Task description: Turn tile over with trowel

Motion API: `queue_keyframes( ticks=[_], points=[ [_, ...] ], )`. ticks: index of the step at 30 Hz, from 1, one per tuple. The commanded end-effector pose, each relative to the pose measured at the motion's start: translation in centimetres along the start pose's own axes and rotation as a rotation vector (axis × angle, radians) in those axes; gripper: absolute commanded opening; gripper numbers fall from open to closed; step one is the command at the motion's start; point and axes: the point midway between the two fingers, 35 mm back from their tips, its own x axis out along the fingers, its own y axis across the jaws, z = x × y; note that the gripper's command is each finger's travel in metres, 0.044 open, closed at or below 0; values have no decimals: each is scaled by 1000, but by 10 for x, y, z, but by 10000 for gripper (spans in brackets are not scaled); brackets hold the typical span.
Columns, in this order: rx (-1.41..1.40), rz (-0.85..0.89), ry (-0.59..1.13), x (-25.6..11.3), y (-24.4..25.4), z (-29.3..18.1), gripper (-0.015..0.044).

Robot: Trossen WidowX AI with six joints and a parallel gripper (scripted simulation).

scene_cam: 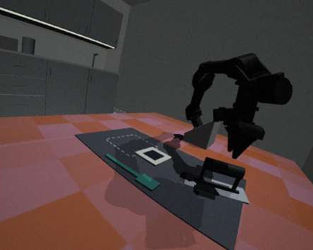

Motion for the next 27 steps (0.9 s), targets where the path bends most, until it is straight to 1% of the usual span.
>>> queue_keyframes(
  ticks=[1,14,27],
  points=[
    [-76,23,32,-5,1,-8,300],
    [-465,138,31,4,10,-20,300],
    [-886,263,-26,13,15,-29,300]
  ],
)
